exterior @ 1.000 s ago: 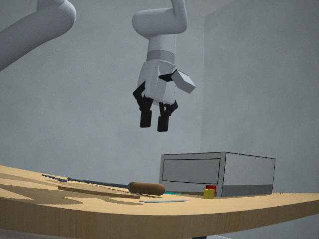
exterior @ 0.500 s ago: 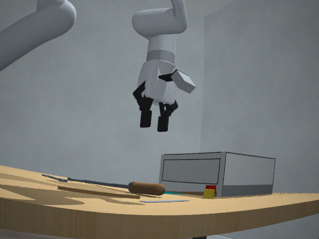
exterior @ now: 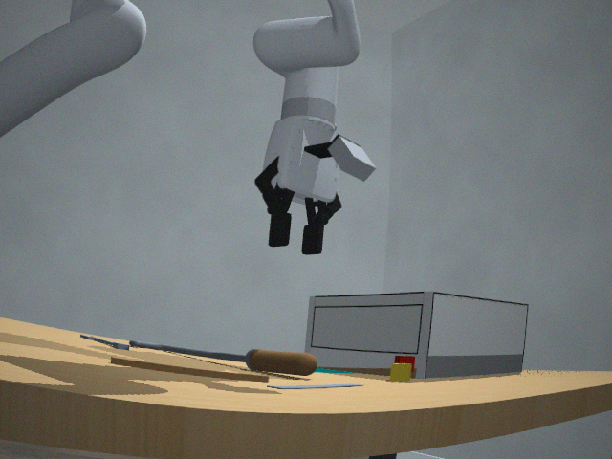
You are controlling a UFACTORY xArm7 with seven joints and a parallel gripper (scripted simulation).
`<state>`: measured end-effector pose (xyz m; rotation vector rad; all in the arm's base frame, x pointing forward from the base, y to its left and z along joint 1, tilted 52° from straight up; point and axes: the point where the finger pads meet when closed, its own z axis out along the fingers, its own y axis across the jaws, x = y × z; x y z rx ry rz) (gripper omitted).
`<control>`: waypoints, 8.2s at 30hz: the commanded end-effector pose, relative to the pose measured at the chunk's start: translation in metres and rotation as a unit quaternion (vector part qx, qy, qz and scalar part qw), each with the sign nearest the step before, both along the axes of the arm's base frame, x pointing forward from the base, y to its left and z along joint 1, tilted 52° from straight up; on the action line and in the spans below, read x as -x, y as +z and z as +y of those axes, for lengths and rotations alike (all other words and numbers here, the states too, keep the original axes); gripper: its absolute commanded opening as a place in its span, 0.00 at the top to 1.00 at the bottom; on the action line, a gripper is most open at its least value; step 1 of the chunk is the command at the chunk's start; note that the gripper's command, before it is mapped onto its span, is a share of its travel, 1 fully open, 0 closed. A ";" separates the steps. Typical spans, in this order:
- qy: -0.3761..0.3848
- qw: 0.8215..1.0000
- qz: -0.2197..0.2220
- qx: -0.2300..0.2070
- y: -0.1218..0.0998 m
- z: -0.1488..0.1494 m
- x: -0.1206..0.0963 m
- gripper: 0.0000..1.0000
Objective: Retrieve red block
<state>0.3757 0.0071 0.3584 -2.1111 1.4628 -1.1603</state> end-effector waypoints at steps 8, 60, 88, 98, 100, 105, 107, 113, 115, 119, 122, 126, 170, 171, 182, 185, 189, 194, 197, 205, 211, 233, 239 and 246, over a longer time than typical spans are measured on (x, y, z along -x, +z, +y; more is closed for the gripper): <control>0.000 1.000 -0.001 0.000 -0.007 -0.002 -0.010 0.43; 0.000 1.000 -0.001 0.000 -0.073 -0.023 -0.093 0.43; 0.000 1.000 -0.001 0.000 -0.072 -0.023 -0.094 0.43; 0.000 1.000 -0.001 0.000 -0.072 -0.023 -0.094 0.43; 0.000 1.000 -0.001 0.000 -0.072 -0.023 -0.094 0.43; 0.000 1.000 -0.001 0.000 -0.073 -0.023 -0.095 0.43; 0.000 1.000 -0.001 0.000 -0.073 -0.023 -0.095 0.43; 0.000 1.000 -0.001 0.000 -0.075 -0.023 -0.097 0.43; 0.000 1.000 -0.001 0.000 -0.076 -0.024 -0.098 0.43; 0.000 1.000 -0.001 0.000 -0.078 -0.024 -0.101 0.43; 0.000 1.000 -0.001 0.000 -0.080 -0.025 -0.104 0.43; 0.000 1.000 -0.001 0.000 -0.082 -0.025 -0.106 0.43; 0.000 1.000 -0.001 0.000 -0.099 -0.030 -0.127 0.43; 0.000 1.000 -0.001 0.000 -0.099 -0.030 -0.127 0.43; 0.000 1.000 -0.001 0.000 -0.099 -0.030 -0.127 1.00; 0.000 1.000 -0.001 0.000 -0.099 -0.030 -0.127 1.00; 0.000 1.000 -0.001 0.000 -0.099 -0.030 -0.127 1.00; 0.000 1.000 -0.001 0.000 -0.099 -0.030 -0.127 1.00; 0.000 1.000 -0.001 0.000 -0.099 -0.030 -0.127 1.00; 0.000 1.000 -0.001 0.000 -0.099 -0.030 -0.127 1.00; 0.000 1.000 -0.001 0.000 -0.099 -0.030 -0.127 1.00; 0.000 1.000 -0.001 0.000 -0.096 -0.029 -0.124 1.00; -0.002 1.000 -0.002 -0.003 -0.097 -0.030 -0.123 1.00; -0.009 1.000 -0.004 -0.011 -0.098 -0.030 -0.122 1.00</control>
